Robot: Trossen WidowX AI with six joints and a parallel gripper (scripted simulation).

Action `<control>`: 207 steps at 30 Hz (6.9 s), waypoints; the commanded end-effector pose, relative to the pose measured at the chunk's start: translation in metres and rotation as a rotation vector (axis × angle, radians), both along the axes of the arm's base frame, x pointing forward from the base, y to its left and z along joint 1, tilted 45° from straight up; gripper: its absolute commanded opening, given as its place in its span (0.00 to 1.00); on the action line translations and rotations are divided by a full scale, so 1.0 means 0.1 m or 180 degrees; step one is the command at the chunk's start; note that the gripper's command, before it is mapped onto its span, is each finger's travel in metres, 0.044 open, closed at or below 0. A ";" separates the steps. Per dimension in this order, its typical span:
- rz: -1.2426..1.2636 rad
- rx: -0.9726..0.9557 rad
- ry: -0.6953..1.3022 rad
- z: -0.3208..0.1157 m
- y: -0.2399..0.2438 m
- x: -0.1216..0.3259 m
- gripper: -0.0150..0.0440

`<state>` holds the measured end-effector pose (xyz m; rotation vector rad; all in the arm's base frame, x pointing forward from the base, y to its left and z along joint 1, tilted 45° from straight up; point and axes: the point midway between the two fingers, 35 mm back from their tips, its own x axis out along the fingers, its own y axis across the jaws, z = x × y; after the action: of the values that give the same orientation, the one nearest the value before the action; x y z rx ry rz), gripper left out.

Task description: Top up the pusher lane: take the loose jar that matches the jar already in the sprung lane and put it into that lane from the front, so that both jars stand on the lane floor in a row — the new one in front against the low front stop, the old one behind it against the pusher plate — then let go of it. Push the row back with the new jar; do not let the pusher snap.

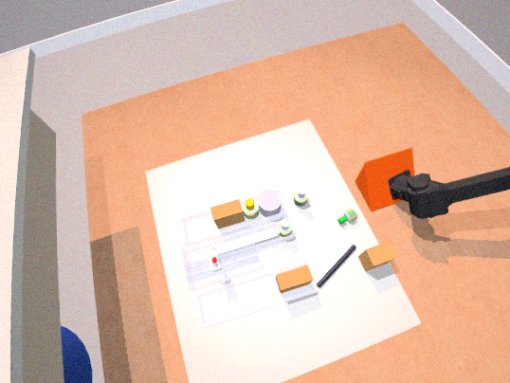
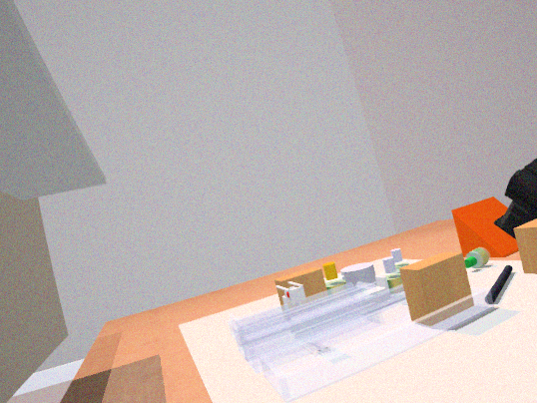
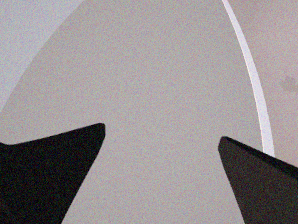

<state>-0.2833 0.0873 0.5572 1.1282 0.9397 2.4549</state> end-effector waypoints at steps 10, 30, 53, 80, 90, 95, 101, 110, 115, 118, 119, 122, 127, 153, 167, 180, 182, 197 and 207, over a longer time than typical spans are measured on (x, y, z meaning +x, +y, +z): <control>0.0096 -0.0133 0.1548 0.69 0.05 1.22 1.00; 0.1065 0.0701 0.4920 0.80 -0.72 4.43 1.00; 0.3396 0.3798 0.7583 -1.71 -2.30 6.69 1.00; 0.7318 1.1649 0.1373 -5.16 -2.58 5.44 1.00; 0.7220 1.2170 -0.0648 -5.28 -2.39 5.28 1.00; 0.7226 1.2169 -0.0647 -5.40 -2.26 5.31 1.00; 0.7232 1.2167 -0.0646 -5.53 -2.13 5.34 1.00; 0.7235 1.2166 -0.0646 -5.62 -2.04 5.36 1.00; 0.7237 1.2166 -0.0645 -5.68 -1.99 5.37 1.00; 0.7239 1.2165 -0.0645 -5.71 -1.95 5.38 1.00; 0.7239 1.2165 -0.0646 -5.72 -1.94 5.38 1.00; 0.7241 1.2165 -0.0646 -5.75 -1.91 5.39 1.00; 0.7243 1.2165 -0.0646 -5.78 -1.88 5.39 0.96; 0.7217 1.2163 -0.0645 -5.42 -2.21 5.34 0.25; 0.7205 1.2172 -0.0672 -4.97 -2.50 5.23 0.25; 0.7171 1.2137 -0.0989 -4.92 -1.86 5.64 0.25; 0.7175 1.2138 -0.1024 -4.91 -1.79 5.67 0.25; 0.7182 1.2136 -0.1028 -5.08 -1.62 5.70 0.25; 0.7183 1.2135 -0.1026 -5.08 -1.62 5.74 0.25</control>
<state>0.2881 -0.0752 0.0491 0.7175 1.4150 0.4793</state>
